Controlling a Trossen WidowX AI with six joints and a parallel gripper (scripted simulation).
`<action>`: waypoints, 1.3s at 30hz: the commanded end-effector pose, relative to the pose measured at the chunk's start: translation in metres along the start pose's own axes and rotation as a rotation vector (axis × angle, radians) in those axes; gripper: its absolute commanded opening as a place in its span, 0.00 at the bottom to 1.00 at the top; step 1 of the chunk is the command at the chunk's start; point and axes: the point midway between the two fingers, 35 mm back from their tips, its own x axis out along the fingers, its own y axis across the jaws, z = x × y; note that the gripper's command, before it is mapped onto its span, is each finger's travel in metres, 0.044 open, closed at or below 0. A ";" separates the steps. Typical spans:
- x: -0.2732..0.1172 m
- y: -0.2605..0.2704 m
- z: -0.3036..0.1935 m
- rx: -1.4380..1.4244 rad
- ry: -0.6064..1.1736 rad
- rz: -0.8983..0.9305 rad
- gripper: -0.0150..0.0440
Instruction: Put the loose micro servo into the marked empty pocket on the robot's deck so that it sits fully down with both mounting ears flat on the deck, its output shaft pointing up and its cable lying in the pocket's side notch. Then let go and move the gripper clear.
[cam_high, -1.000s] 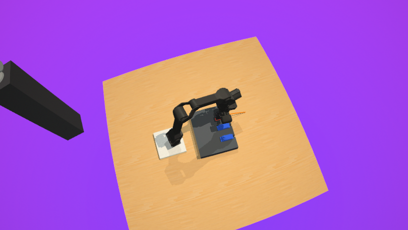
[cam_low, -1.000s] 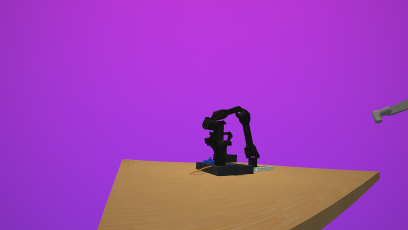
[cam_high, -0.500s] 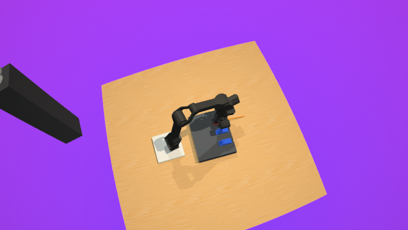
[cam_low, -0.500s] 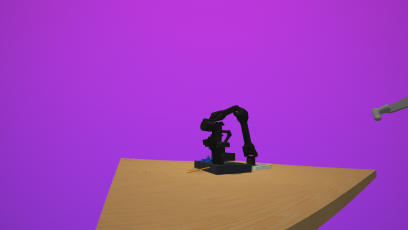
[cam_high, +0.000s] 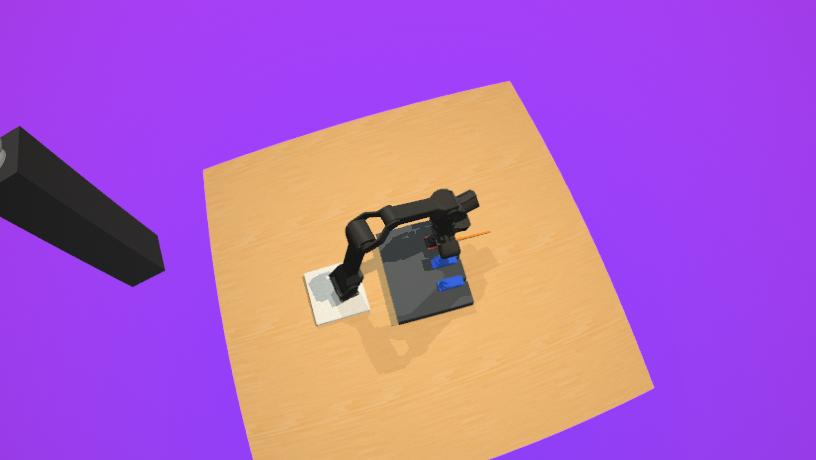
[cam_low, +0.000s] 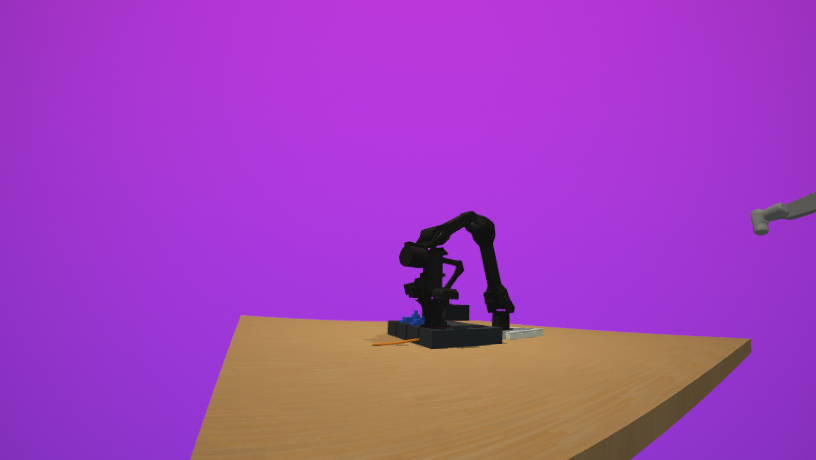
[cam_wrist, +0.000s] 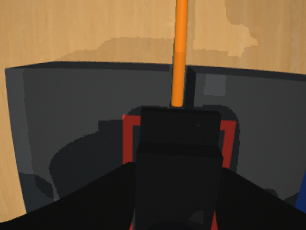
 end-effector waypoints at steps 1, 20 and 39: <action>0.001 0.000 0.000 -0.003 -0.001 0.000 0.30; -0.033 0.000 -0.004 -0.002 -0.004 0.001 0.62; -0.101 0.000 -0.108 -0.004 0.010 0.001 1.00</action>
